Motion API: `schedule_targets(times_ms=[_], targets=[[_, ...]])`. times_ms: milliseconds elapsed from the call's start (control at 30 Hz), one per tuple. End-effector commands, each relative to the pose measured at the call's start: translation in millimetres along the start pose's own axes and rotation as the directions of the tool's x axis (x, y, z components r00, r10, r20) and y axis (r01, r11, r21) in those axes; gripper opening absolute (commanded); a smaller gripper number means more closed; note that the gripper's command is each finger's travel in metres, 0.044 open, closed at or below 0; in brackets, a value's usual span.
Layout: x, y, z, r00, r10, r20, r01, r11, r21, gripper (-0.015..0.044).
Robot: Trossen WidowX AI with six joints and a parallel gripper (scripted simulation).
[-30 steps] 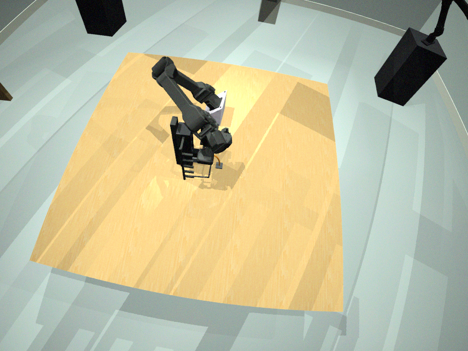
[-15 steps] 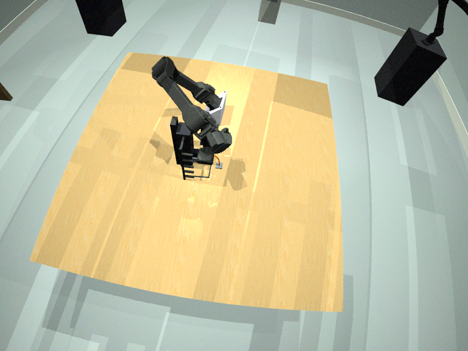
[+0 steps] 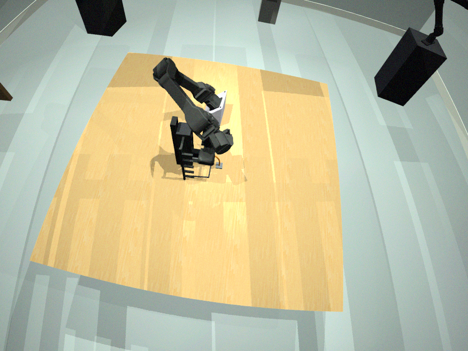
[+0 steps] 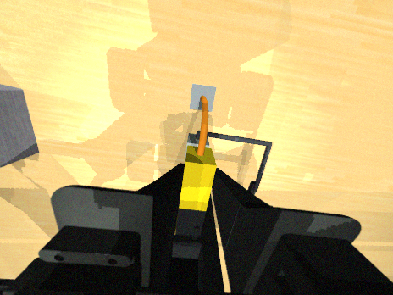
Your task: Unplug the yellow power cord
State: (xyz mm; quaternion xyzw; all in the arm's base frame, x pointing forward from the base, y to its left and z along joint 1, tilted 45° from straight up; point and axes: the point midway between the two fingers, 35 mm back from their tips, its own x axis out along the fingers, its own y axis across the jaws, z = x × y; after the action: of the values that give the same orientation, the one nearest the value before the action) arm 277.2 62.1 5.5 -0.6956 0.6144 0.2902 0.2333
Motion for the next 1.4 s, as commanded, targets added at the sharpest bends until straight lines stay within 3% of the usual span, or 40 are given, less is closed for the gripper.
schedule_targets(times_ms=[0, 400, 833, 967, 1100, 1367], targets=[[-5, -1, 24, 0.999, -0.004, 0.047, 0.004, 1.000, -0.006, 0.0000], [-8, 0, 43, 0.999, -0.004, 0.048, 0.005, 1.000, -0.007, 0.0000], [-6, 0, 36, 0.999, -0.005, 0.042, 0.005, 1.000, -0.009, 0.0341], [-12, -1, 57, 0.999, -0.006, 0.045, 0.006, 1.000, -0.009, 0.0440], [-21, 0, 93, 0.999, -0.006, 0.047, 0.006, 1.000, -0.009, 0.0440], [-21, 1, 95, 0.999, -0.006, 0.047, 0.006, 1.000, -0.008, 0.0440]])
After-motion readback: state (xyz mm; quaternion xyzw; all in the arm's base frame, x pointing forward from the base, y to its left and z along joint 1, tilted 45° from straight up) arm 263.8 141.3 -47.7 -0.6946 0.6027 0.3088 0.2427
